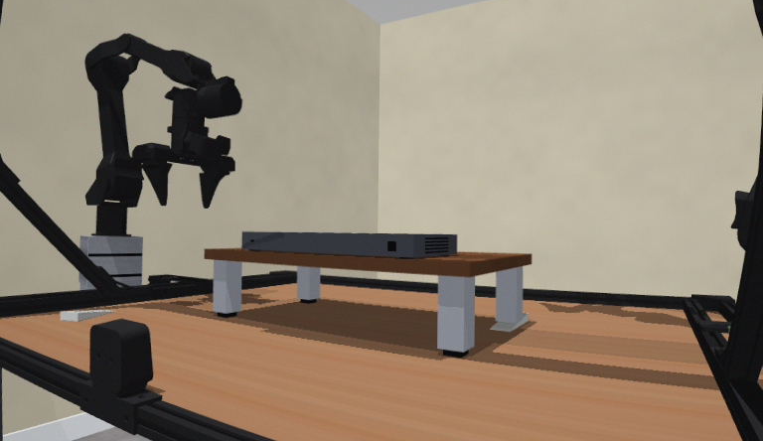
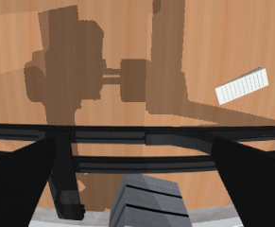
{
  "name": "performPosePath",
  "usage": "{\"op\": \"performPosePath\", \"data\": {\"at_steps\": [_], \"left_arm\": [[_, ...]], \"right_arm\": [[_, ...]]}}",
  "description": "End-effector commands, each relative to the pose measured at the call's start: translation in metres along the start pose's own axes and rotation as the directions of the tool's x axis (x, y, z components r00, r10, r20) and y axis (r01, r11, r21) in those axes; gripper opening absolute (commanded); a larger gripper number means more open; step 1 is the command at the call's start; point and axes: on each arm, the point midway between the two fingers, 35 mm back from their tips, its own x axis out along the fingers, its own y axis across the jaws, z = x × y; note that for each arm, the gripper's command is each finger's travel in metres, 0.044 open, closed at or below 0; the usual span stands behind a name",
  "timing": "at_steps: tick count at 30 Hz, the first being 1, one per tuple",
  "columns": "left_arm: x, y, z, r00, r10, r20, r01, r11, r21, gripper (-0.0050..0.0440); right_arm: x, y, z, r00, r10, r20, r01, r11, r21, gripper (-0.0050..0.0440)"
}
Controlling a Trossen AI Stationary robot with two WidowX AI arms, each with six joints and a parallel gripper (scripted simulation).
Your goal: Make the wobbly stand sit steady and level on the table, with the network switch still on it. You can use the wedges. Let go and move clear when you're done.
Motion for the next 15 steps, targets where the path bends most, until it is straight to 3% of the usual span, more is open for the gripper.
{"op": "performPosePath", "data": {"at_steps": [1, 5, 12, 15], "left_arm": [[0.0, 0.0, 0.0, 1.0, 0.0, 0.0, 0.0, 1.0, 0.0, 0.044], [0.0, 0.0, 0.0, 1.0, 0.0, 0.0, 0.0, 1.0, 0.0, 0.044], [0.0, 0.0, 0.0, 1.0, 0.0, 0.0, 0.0, 1.0, 0.0, 0.044], [0.0, 0.0, 0.0, 1.0, 0.0, 0.0, 0.0, 1.0, 0.0, 0.044]], "right_arm": [[-0.016, 0.024, 0.053, 0.984, 0.075, 0.159, -0.066, 0.996, -0.058, 0.044], [-0.035, 0.044, 0.098, 0.942, 0.142, 0.304, -0.108, 0.986, -0.127, 0.044], [-0.042, 0.044, 0.1, 0.94, 0.14, 0.311, -0.106, 0.987, -0.123, 0.044], [-0.059, 0.058, 0.132, 0.891, 0.187, 0.413, -0.124, 0.977, -0.176, 0.044]]}}
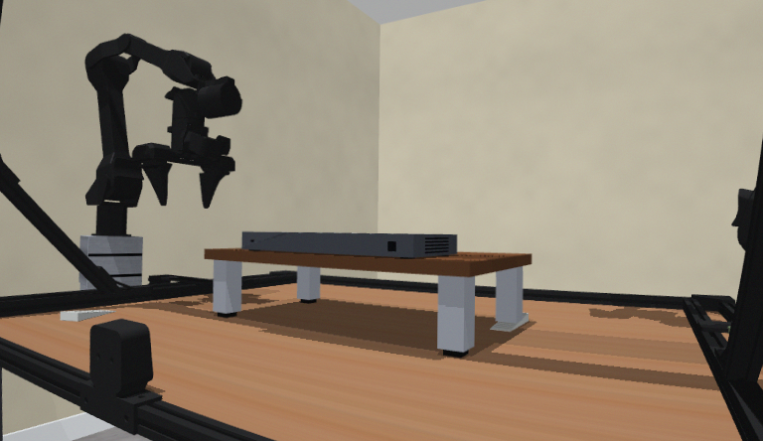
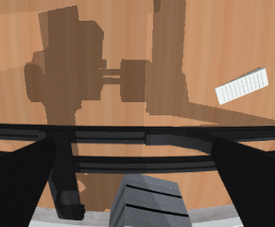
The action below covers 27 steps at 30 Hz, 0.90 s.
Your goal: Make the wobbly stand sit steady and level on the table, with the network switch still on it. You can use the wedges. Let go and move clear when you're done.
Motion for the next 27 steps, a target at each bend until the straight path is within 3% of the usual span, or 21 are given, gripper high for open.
{"op": "performPosePath", "data": {"at_steps": [1, 7, 14, 19, 24, 27], "left_arm": [[0.0, 0.0, 0.0, 1.0, 0.0, 0.0, 0.0, 1.0, 0.0, 0.044], [0.0, 0.0, 0.0, 1.0, 0.0, 0.0, 0.0, 1.0, 0.0, 0.044], [0.0, 0.0, 0.0, 1.0, 0.0, 0.0, 0.0, 1.0, 0.0, 0.044], [0.0, 0.0, 0.0, 1.0, 0.0, 0.0, 0.0, 1.0, 0.0, 0.044], [0.0, 0.0, 0.0, 1.0, 0.0, 0.0, 0.0, 1.0, 0.0, 0.044], [0.0, 0.0, 0.0, 1.0, 0.0, 0.0, 0.0, 1.0, 0.0, 0.044]], "right_arm": [[-0.007, 0.014, 0.045, 0.99, 0.044, 0.135, -0.038, 0.998, -0.048, 0.044], [-0.028, 0.036, 0.117, 0.926, 0.117, 0.358, -0.068, 0.987, -0.145, 0.044], [-0.034, 0.037, 0.121, 0.923, 0.115, 0.367, -0.067, 0.988, -0.142, 0.044], [-0.06, 0.054, 0.176, 0.825, 0.173, 0.538, -0.059, 0.973, -0.223, 0.044], [-0.096, 0.07, 0.227, 0.692, 0.225, 0.686, -0.022, 0.956, -0.291, 0.044], [-0.096, 0.07, 0.227, 0.692, 0.225, 0.686, -0.022, 0.956, -0.291, 0.044]]}}
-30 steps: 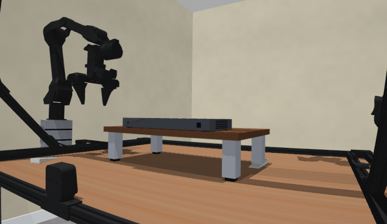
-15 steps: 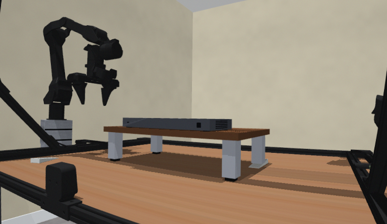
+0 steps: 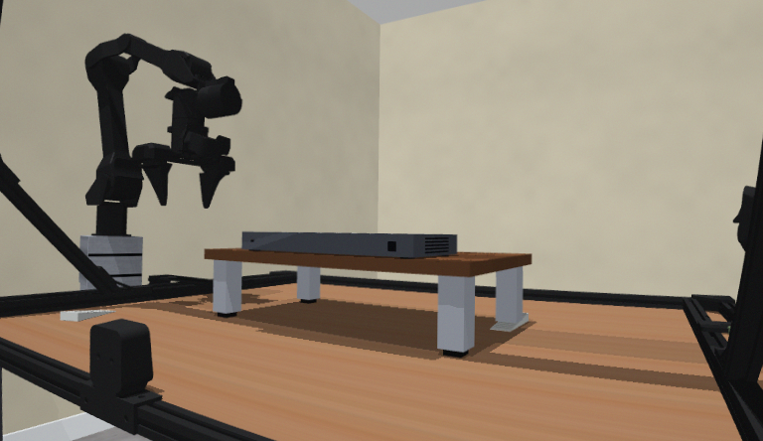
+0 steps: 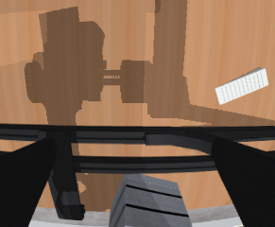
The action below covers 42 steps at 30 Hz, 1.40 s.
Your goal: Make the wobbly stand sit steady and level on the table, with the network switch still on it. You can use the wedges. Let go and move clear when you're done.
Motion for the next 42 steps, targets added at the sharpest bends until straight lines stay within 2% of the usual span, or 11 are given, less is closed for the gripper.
{"op": "performPosePath", "data": {"at_steps": [1, 3, 4, 8, 14, 20, 21, 37, 39, 42], "left_arm": [[0.0, 0.0, 0.0, 1.0, 0.0, 0.0, 0.0, 1.0, 0.0, 0.044], [0.0, 0.0, 0.0, 1.0, 0.0, 0.0, 0.0, 1.0, 0.0, 0.044], [0.0, 0.0, 0.0, 1.0, 0.0, 0.0, 0.0, 1.0, 0.0, 0.044], [0.0, 0.0, 0.0, 1.0, 0.0, 0.0, 0.0, 1.0, 0.0, 0.044], [0.0, 0.0, 0.0, 1.0, 0.0, 0.0, 0.0, 1.0, 0.0, 0.044], [0.0, 0.0, 0.0, 1.0, 0.0, 0.0, 0.0, 1.0, 0.0, 0.044], [0.0, 0.0, 0.0, 1.0, 0.0, 0.0, 0.0, 1.0, 0.0, 0.044], [0.0, 0.0, 0.0, 1.0, 0.0, 0.0, 0.0, 1.0, 0.0, 0.044], [0.0, 0.0, 0.0, 1.0, 0.0, 0.0, 0.0, 1.0, 0.0, 0.044], [0.0, 0.0, 0.0, 1.0, 0.0, 0.0, 0.0, 1.0, 0.0, 0.044]], "right_arm": [[0.005, 0.001, 0.015, 0.999, 0.008, 0.054, -0.006, 1.0, -0.025, 0.044], [0.005, 0.001, 0.015, 0.999, 0.008, 0.054, -0.006, 1.0, -0.025, 0.044], [0.002, 0.002, 0.01, 1.0, -0.002, 0.026, 0.001, 0.999, 0.036, 0.044], [0.003, 0.007, 0.014, 0.999, -0.019, 0.042, 0.011, 0.98, 0.201, 0.044], [0.006, 0.011, 0.023, 0.997, -0.056, 0.059, 0.025, 0.9, 0.436, 0.044], [0.006, 0.011, 0.023, 0.997, -0.056, 0.059, 0.025, 0.9, 0.436, 0.044], [0.005, 0.01, 0.02, 0.998, -0.036, 0.056, 0.01, 0.915, 0.403, 0.044], [0.006, 0.011, 0.023, 0.997, -0.056, 0.059, 0.025, 0.9, 0.436, 0.044], [0.001, 0.027, -0.012, 0.998, 0.004, -0.059, 0.022, 0.901, 0.434, 0.044], [-0.013, 0.05, -0.061, 0.97, 0.083, -0.23, 0.026, 0.9, 0.436, 0.044]]}}
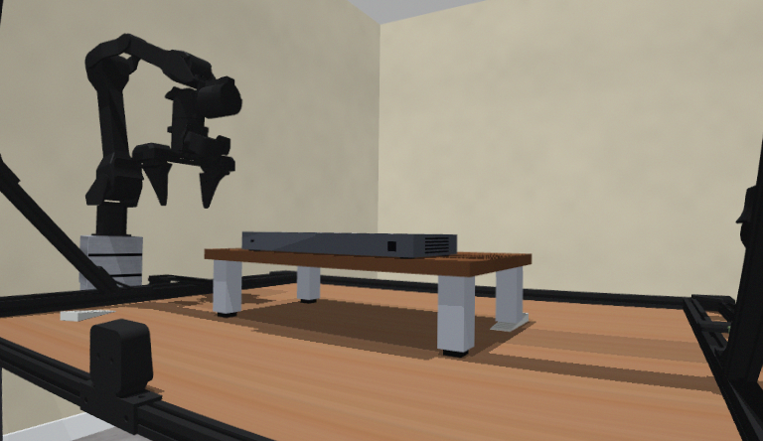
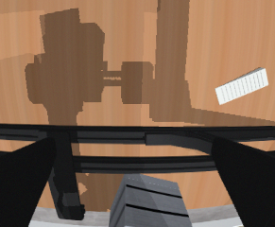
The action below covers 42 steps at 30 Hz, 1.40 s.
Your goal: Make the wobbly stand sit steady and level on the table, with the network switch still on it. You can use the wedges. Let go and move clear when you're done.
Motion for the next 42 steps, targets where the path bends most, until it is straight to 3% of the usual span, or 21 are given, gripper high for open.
{"op": "performPosePath", "data": {"at_steps": [1, 6, 7, 13, 18, 23, 30, 35, 40, 42], "left_arm": [[0.0, 0.0, 0.0, 1.0, 0.0, 0.0, 0.0, 1.0, 0.0, 0.044], [0.0, 0.0, 0.0, 1.0, 0.0, 0.0, 0.0, 1.0, 0.0, 0.044], [0.0, 0.0, 0.0, 1.0, 0.0, 0.0, 0.0, 1.0, 0.0, 0.044], [0.0, 0.0, 0.0, 1.0, 0.0, 0.0, 0.0, 1.0, 0.0, 0.044], [0.0, 0.0, 0.0, 1.0, 0.0, 0.0, 0.0, 1.0, 0.0, 0.044], [0.0, 0.0, 0.0, 1.0, 0.0, 0.0, 0.0, 1.0, 0.0, 0.044], [0.0, 0.0, 0.0, 1.0, 0.0, 0.0, 0.0, 1.0, 0.0, 0.044], [0.0, 0.0, 0.0, 1.0, 0.0, 0.0, 0.0, 1.0, 0.0, 0.044], [0.0, 0.0, 0.0, 1.0, 0.0, 0.0, 0.0, 1.0, 0.0, 0.044], [0.0, 0.0, 0.0, 1.0, 0.0, 0.0, 0.0, 1.0, 0.0, 0.044]], "right_arm": [[-0.016, -0.001, -0.077, 0.966, -0.004, -0.258, 0.005, 1.0, 0.003, 0.044], [-0.054, -0.002, -0.154, 0.841, -0.007, -0.54, 0.011, 1.0, 0.004, 0.044], [-0.059, -0.002, -0.165, 0.837, -0.007, -0.548, 0.011, 1.0, 0.004, 0.044], [-0.058, -0.002, -0.165, 0.838, -0.006, -0.546, 0.009, 1.0, 0.003, 0.044], [-0.114, -0.002, -0.23, 0.647, -0.007, -0.762, 0.014, 1.0, 0.003, 0.044], [-0.178, -0.002, -0.276, 0.403, -0.007, -0.915, 0.018, 1.0, 0.001, 0.044], [-0.181, -0.002, -0.281, 0.4, -0.007, -0.916, 0.016, 1.0, 0.0, 0.044], [-0.254, -0.001, -0.311, 0.139, -0.005, -0.99, 0.02, 1.0, -0.003, 0.044], [-0.331, -0.001, -0.323, -0.132, -0.004, -0.991, 0.022, 1.0, -0.007, 0.044], [-0.331, -0.001, -0.323, -0.132, -0.004, -0.991, 0.022, 1.0, -0.007, 0.044]]}}
